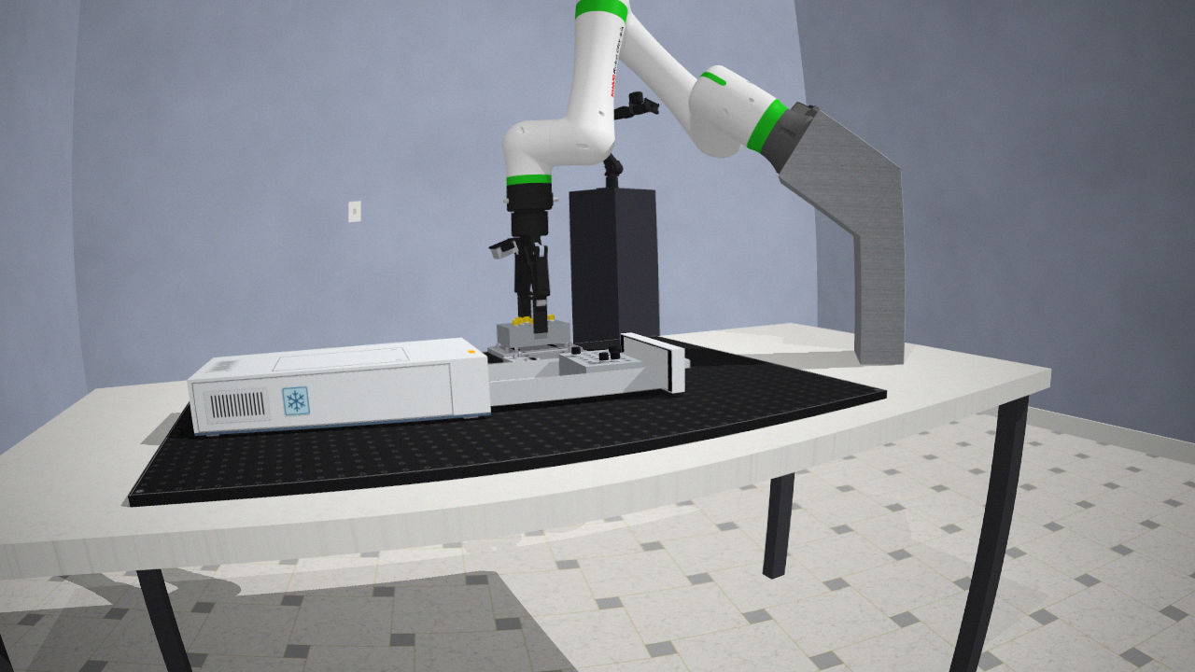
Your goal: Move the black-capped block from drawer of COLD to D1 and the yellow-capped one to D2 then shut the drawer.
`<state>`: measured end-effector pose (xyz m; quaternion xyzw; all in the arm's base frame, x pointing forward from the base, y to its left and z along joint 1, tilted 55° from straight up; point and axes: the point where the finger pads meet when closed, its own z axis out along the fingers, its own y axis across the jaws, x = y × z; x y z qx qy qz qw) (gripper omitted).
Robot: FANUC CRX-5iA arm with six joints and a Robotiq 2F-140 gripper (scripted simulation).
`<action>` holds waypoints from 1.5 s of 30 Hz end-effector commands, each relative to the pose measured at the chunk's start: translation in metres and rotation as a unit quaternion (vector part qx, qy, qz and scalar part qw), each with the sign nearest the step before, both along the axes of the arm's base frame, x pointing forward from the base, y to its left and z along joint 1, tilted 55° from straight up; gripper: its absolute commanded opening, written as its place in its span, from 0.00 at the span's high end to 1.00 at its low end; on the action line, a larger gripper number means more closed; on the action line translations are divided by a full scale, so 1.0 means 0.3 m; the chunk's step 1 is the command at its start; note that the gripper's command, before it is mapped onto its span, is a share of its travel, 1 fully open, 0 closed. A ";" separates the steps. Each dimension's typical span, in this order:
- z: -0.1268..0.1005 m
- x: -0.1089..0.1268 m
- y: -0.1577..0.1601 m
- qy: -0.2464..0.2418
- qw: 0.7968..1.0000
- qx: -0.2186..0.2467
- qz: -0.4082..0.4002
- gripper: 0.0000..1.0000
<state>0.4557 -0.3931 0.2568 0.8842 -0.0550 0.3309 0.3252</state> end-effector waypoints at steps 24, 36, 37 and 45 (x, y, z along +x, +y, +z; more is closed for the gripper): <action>-0.004 0.007 -0.008 -0.001 1.000 0.000 0.000 0.90; -0.008 0.010 -0.011 -0.001 1.000 0.000 0.000 0.90; -0.008 0.011 -0.012 -0.001 1.000 0.000 0.000 0.90; -0.009 0.012 -0.013 -0.001 1.000 0.000 0.000 0.90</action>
